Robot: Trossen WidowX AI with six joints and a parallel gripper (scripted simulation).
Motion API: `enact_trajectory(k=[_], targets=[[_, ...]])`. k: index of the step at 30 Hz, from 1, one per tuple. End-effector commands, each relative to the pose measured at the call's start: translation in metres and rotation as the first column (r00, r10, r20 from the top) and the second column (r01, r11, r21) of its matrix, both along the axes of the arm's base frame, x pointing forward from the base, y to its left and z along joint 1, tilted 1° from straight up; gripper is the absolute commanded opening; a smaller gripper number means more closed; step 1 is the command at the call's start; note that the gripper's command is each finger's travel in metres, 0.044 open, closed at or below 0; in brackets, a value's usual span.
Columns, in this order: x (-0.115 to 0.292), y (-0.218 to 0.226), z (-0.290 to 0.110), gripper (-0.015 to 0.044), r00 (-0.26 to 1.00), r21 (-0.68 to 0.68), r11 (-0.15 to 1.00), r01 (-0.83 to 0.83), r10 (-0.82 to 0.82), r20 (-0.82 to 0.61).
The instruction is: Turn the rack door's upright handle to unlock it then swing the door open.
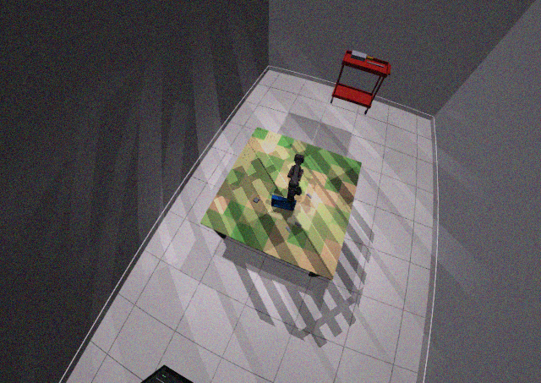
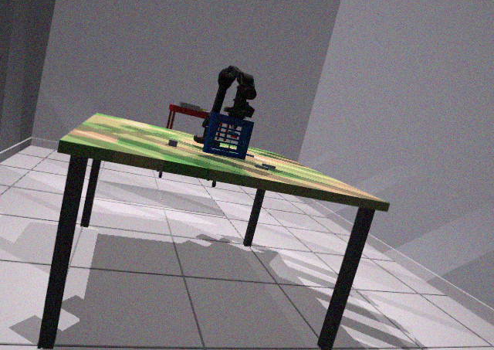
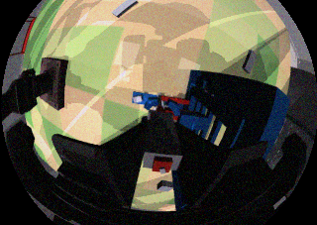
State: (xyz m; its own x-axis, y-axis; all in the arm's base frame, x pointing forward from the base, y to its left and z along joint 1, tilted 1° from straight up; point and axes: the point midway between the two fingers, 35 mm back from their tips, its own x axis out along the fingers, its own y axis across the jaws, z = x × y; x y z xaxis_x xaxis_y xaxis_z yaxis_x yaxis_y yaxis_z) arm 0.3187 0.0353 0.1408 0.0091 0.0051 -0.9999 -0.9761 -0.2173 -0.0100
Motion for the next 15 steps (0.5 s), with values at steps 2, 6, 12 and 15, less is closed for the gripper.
enact_trajectory(k=[2, 6, 12, 15], targets=[[0.0003, -0.0005, -0.0007, 0.0008, 0.971, -0.008, 0.971, -0.238, 0.238, 0.002], [0.0003, -0.0005, -0.0007, 0.0008, 0.971, -0.008, 0.971, -0.238, 0.238, 0.002], [0.0003, -0.0005, -0.0007, 0.0008, 0.971, -0.008, 0.971, -0.238, 0.238, 0.002], [0.0003, -0.0005, -0.0007, 0.0008, 0.971, -0.008, 0.971, -0.238, 0.238, 0.002]])
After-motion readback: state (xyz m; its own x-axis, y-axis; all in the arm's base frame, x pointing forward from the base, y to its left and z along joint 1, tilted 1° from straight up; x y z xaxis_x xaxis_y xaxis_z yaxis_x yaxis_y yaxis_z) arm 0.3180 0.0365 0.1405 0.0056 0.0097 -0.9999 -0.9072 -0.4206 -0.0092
